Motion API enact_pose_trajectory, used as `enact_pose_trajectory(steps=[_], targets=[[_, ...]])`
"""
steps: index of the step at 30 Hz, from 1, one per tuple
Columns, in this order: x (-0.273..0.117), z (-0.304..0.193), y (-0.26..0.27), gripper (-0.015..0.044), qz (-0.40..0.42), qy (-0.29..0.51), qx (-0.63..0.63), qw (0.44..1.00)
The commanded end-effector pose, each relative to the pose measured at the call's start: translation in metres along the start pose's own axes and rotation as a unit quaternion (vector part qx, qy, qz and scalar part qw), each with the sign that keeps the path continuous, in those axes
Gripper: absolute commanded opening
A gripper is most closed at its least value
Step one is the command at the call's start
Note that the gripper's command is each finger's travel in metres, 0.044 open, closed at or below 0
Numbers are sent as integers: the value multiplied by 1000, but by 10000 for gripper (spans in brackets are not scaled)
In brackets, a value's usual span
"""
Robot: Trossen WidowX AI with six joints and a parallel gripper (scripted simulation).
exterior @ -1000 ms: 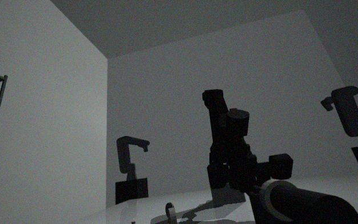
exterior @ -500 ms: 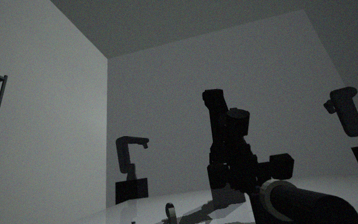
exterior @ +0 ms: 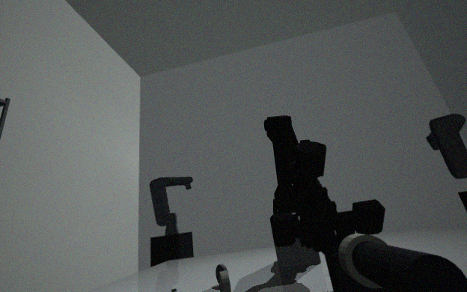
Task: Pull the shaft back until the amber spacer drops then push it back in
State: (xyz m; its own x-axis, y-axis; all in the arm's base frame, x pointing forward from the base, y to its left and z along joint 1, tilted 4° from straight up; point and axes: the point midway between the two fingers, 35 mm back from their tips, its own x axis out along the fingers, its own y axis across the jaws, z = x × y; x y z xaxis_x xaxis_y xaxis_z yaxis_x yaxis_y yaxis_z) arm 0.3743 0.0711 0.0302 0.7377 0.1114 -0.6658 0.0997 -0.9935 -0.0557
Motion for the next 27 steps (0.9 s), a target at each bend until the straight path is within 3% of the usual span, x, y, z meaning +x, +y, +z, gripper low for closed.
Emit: enact_pose_trajectory(steps=[1, 27], targets=[[1, -3, -1, 0, -2, 3, -1, 1000], [6, -8, -1, 0, -2, 3, -1, 1000]])
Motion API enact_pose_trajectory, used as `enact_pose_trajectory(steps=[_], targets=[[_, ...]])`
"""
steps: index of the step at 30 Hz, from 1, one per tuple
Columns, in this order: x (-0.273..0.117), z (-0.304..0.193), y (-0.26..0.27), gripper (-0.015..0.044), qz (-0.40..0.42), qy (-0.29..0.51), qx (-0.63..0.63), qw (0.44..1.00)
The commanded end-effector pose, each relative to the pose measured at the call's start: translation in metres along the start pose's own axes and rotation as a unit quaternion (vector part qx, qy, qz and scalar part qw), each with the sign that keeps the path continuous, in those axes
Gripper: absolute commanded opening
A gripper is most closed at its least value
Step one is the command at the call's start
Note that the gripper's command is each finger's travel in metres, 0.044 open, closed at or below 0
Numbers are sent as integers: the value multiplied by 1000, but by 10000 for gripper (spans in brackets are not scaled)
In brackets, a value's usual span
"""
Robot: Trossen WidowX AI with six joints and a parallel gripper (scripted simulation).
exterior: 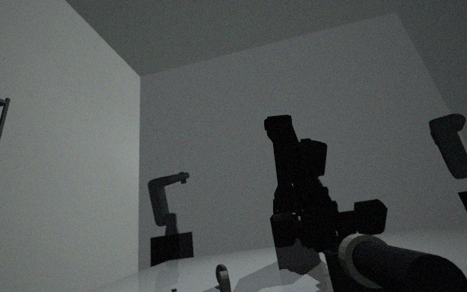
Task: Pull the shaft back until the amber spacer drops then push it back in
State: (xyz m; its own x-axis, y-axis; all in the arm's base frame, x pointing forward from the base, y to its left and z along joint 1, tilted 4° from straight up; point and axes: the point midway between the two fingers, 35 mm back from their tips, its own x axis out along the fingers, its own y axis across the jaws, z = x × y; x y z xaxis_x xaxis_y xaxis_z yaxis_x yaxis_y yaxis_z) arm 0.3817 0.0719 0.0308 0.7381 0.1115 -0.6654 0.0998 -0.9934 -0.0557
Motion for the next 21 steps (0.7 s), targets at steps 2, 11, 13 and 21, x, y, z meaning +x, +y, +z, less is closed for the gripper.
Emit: enact_pose_trajectory(steps=[2, 11, 13, 21], targets=[[1, -3, -1, 0, -2, 3, -1, 1000], [3, -5, -1, 0, -2, 3, -1, 1000], [3, -6, -1, 0, -2, 3, -1, 1000], [3, -6, -1, 0, -2, 3, -1, 1000]])
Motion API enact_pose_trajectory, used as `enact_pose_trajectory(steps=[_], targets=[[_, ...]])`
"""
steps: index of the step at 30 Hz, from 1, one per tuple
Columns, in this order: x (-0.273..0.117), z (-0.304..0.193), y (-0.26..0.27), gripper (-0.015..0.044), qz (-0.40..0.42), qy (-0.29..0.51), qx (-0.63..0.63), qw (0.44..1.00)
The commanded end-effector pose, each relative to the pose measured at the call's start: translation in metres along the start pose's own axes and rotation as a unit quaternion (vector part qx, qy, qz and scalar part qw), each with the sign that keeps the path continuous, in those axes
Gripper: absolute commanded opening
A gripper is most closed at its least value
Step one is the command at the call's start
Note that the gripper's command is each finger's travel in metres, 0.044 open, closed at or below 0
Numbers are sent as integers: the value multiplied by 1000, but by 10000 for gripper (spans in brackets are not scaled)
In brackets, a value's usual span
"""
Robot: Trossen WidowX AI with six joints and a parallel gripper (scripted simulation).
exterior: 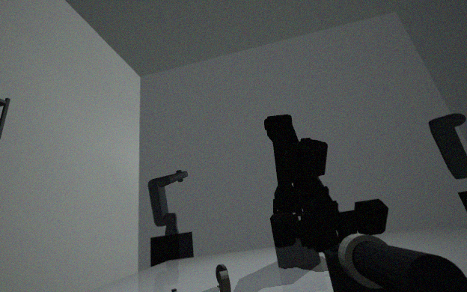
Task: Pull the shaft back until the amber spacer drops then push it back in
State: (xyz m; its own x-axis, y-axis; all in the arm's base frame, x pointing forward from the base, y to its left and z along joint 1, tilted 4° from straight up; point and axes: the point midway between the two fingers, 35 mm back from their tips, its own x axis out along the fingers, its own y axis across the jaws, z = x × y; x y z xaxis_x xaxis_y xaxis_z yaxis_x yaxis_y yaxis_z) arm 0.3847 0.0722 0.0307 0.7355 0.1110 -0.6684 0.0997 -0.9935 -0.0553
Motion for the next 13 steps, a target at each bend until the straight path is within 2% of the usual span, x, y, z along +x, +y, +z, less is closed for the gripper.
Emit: enact_pose_trajectory(steps=[1, 13], targets=[[0, 0, 0, 26, 0, 0, 0, 1000], [-1, 0, 0, 341, 0, 0, 0, 1000]])
